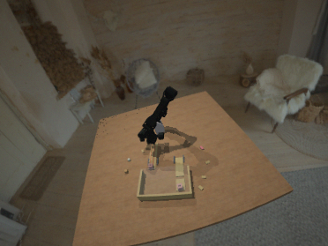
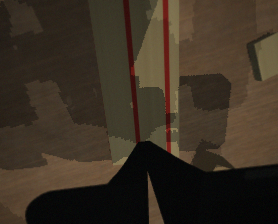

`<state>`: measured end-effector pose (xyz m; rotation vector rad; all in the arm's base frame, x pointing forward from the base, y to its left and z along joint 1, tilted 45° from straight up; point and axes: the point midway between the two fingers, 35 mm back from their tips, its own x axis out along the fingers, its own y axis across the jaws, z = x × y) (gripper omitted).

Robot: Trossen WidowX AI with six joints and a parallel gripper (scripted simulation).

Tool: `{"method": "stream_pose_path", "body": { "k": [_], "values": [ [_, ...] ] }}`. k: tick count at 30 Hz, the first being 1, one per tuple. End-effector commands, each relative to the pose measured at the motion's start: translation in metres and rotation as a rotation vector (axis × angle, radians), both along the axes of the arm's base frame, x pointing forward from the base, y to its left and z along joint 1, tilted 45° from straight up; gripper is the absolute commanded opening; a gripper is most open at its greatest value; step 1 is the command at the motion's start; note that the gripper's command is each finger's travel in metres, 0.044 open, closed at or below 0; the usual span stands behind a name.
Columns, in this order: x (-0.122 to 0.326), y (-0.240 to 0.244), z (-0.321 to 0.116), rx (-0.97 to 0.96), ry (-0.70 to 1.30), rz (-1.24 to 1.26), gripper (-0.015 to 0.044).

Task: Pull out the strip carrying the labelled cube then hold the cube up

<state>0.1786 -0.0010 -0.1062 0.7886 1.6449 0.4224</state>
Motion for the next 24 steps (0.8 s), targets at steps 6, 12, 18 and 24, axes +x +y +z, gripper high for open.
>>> {"method": "stream_pose_path", "body": {
  "k": [6, 12, 18, 24],
  "values": [
    [0.01, -0.024, 0.019, -0.008, -0.008, 0.007, 0.0],
    [0.03, -0.026, 0.015, -0.004, -0.05, 0.049, 0.0131],
    [0.047, -0.03, 0.012, -0.004, -0.052, 0.05, 0.0289],
    [0.064, -0.035, 0.01, -0.004, -0.053, 0.05, 0.044]
  ]
}}
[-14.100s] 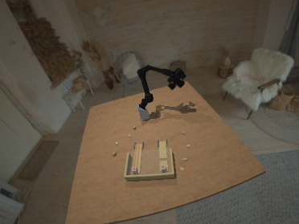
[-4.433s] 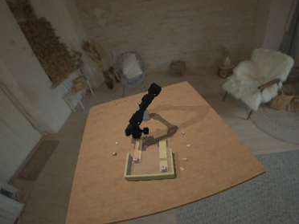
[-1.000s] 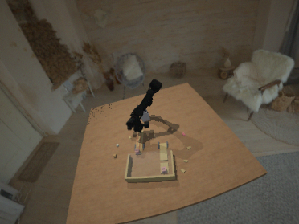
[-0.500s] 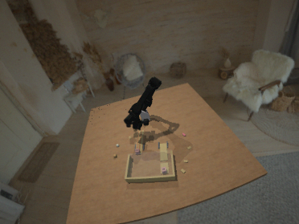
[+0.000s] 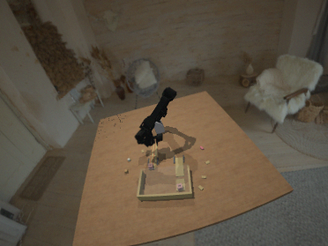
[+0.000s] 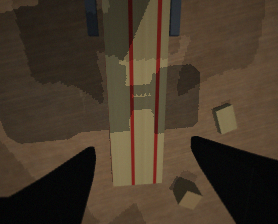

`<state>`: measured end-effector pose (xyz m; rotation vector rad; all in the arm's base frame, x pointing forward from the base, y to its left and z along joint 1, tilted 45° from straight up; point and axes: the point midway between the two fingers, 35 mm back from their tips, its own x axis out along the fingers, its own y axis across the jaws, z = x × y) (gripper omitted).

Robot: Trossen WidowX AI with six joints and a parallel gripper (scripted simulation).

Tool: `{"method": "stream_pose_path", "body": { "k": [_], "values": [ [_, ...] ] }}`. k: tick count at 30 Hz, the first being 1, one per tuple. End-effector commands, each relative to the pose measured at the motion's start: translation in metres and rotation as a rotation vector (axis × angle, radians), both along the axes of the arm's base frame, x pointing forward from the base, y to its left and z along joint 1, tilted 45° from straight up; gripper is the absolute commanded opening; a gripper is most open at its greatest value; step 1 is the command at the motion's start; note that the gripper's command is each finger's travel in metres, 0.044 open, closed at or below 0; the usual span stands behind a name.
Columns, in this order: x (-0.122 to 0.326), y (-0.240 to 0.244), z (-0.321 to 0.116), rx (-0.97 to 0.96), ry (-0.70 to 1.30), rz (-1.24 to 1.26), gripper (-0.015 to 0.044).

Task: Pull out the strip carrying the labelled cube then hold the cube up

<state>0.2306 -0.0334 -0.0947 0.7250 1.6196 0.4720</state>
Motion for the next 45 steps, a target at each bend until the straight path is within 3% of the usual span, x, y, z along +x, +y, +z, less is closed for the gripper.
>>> {"method": "stream_pose_path", "body": {
  "k": [1, 45],
  "values": [
    [0.015, -0.004, -0.003, 0.002, 0.0, -0.003, 0.044],
    [0.151, -0.038, -0.022, 0.0, -0.009, -0.003, 0.044]
  ]
}}
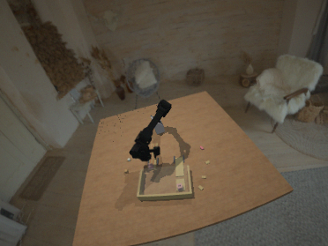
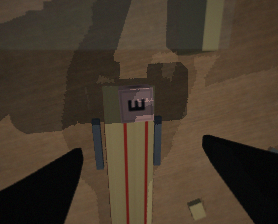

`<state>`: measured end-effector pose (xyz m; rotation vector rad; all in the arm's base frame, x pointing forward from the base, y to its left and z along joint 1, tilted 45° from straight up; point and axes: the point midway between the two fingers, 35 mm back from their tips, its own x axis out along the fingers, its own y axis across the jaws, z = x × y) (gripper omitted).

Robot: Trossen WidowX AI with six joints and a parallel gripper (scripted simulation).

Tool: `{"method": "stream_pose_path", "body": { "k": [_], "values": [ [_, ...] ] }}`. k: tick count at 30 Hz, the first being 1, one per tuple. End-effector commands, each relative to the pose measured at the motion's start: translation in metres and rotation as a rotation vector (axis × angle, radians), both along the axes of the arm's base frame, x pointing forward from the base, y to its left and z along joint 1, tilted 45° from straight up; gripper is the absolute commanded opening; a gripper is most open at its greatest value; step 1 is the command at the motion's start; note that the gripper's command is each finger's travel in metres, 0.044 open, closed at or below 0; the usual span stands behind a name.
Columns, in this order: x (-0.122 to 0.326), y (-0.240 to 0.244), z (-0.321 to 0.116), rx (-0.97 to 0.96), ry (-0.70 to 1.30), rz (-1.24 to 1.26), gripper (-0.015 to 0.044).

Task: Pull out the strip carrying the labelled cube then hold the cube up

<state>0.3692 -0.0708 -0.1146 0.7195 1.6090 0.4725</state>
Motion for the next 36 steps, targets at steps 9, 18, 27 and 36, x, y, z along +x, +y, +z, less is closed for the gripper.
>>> {"method": "stream_pose_path", "body": {
  "k": [9, 18, 27, 36],
  "values": [
    [0.024, 0.001, -0.006, 0.003, 0.001, -0.002, 0.0335],
    [0.024, 0.012, -0.017, 0.003, 0.001, -0.002, 0.025],
    [0.023, 0.022, -0.027, 0.004, 0.001, -0.002, 0.025],
    [0.021, 0.033, -0.038, 0.005, 0.001, -0.002, 0.025]
  ]
}}
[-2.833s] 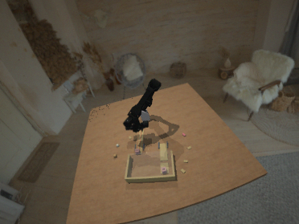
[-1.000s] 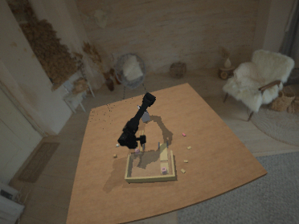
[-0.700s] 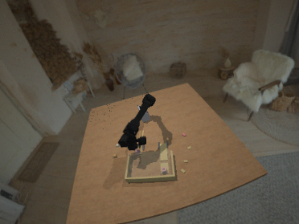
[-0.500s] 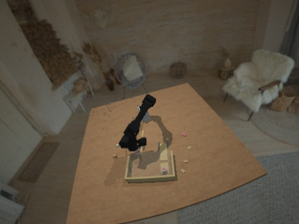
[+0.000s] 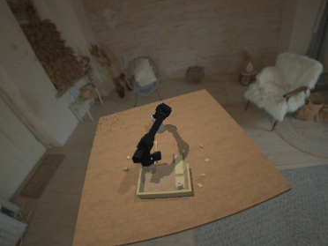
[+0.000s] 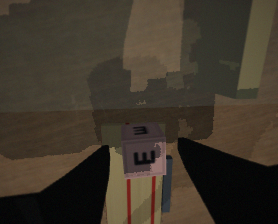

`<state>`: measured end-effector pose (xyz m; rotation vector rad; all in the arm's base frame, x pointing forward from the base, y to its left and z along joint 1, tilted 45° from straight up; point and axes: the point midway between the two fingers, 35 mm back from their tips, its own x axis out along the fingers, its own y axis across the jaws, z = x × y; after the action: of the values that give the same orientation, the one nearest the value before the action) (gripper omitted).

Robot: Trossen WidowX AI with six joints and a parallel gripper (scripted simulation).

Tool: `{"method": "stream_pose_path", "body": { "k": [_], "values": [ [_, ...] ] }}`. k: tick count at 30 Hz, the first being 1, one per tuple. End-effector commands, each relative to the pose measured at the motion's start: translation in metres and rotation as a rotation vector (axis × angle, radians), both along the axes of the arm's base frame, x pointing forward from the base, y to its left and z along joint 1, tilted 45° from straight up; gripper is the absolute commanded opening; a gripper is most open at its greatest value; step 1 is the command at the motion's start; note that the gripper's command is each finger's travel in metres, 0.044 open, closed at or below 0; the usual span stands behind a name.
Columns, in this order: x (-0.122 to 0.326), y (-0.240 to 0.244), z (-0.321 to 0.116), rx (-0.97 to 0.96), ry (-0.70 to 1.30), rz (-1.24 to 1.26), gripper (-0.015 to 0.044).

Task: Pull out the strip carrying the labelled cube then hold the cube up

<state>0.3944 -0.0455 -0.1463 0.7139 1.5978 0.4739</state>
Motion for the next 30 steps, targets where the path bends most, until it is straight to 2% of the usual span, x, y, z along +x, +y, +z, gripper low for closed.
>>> {"method": "stream_pose_path", "body": {
  "k": [1, 15, 19, 27, 30],
  "values": [
    [-0.004, 0.0085, -0.0071, 0.007, 0.013, -0.002, 0.025],
    [-0.0048, 0.0125, -0.0109, 0.008, 0.013, -0.001, 0.025],
    [-0.003, 0.0108, -0.0099, 0.003, 0.005, 0.003, 0.0145],
    [-0.003, 0.0108, -0.0099, 0.003, 0.005, 0.003, 0.0092],
    [-0.0032, 0.0107, -0.0097, 0.003, 0.005, 0.003, 0.0013]
  ]
}}
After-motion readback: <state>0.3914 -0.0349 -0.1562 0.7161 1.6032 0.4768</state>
